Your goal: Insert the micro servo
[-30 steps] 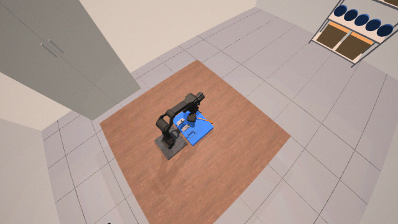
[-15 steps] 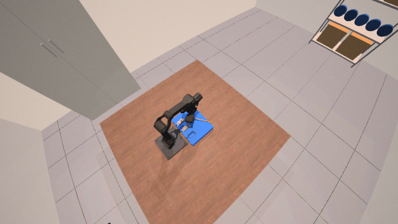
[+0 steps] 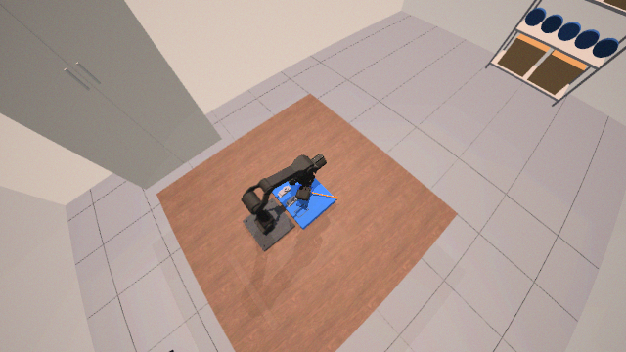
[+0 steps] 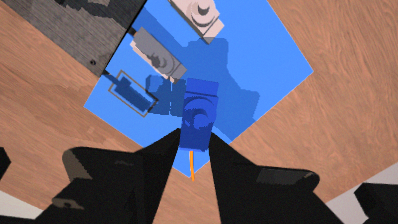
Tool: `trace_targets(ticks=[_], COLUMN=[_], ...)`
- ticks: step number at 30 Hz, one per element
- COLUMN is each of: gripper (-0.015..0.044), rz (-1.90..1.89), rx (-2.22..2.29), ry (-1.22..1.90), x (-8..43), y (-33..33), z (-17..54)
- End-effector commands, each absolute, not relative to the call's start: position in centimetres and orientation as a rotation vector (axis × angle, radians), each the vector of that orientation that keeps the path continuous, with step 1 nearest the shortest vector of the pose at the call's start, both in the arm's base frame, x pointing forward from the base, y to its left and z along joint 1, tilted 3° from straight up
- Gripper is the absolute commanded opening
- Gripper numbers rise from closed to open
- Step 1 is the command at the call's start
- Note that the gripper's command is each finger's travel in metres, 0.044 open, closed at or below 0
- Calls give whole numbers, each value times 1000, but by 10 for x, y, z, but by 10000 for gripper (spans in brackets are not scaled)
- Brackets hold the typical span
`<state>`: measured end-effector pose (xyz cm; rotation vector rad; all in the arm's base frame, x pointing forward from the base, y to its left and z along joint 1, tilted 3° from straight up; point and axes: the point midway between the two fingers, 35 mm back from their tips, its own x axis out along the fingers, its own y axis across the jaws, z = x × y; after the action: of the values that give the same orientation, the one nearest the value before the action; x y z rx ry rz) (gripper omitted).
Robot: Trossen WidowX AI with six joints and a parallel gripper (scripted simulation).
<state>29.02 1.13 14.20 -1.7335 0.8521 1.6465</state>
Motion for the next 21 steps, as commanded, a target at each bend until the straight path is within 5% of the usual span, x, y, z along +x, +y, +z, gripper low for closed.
trace_targets(ticks=[1,21], gripper=[0,0], rz=[1638,1433], rx=[-1742,-1541], ry=[846,1029], x=[291,293], y=[-11,-37], z=[145,147])
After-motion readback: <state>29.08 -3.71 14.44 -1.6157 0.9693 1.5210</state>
